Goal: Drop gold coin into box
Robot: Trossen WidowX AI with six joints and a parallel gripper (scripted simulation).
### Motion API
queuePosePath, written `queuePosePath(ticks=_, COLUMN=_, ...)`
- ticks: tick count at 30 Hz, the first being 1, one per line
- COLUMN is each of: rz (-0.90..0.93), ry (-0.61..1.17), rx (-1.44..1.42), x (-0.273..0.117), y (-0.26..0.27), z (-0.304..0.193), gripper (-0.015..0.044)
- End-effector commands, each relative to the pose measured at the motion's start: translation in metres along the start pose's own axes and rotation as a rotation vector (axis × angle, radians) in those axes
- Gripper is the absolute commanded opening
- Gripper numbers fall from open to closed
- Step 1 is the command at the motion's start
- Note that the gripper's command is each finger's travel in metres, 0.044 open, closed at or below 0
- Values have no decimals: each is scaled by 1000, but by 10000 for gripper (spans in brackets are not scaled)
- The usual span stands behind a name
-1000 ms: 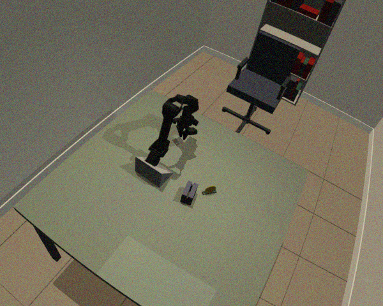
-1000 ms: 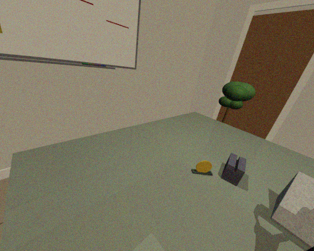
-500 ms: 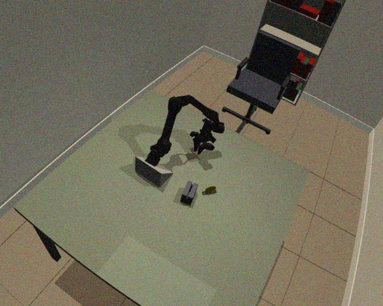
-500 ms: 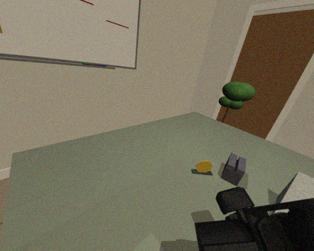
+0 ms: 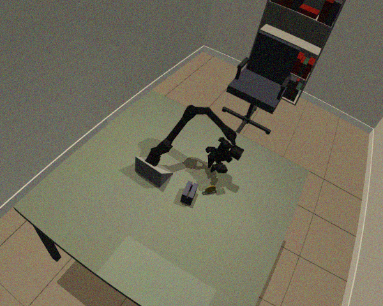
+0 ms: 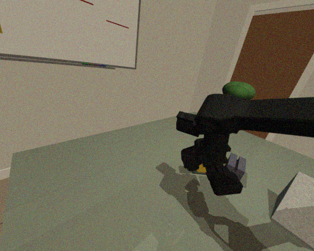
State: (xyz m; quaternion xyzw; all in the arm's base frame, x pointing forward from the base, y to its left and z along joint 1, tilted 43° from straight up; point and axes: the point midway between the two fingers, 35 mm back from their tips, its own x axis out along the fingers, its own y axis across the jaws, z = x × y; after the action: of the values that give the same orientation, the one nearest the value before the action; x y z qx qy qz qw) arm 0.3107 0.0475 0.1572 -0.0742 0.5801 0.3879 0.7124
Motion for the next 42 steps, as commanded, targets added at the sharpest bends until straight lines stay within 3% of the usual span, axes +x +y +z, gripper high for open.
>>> queuePosePath(ticks=1, rz=51, ry=-110, rx=37, x=-16, y=-57, z=-18, gripper=161)
queuePosePath(ticks=7, rz=77, ry=-279, rx=22, x=-36, y=-111, z=-47, gripper=161)
queuePosePath(ticks=14, rz=77, ry=-278, rx=22, x=-36, y=-108, z=-50, gripper=161)
queuePosePath(ticks=19, rz=78, ry=-279, rx=22, x=-4, y=-106, z=-41, gripper=161)
queuePosePath(ticks=42, rz=77, ry=-279, rx=21, x=28, y=-104, z=-30, gripper=161)
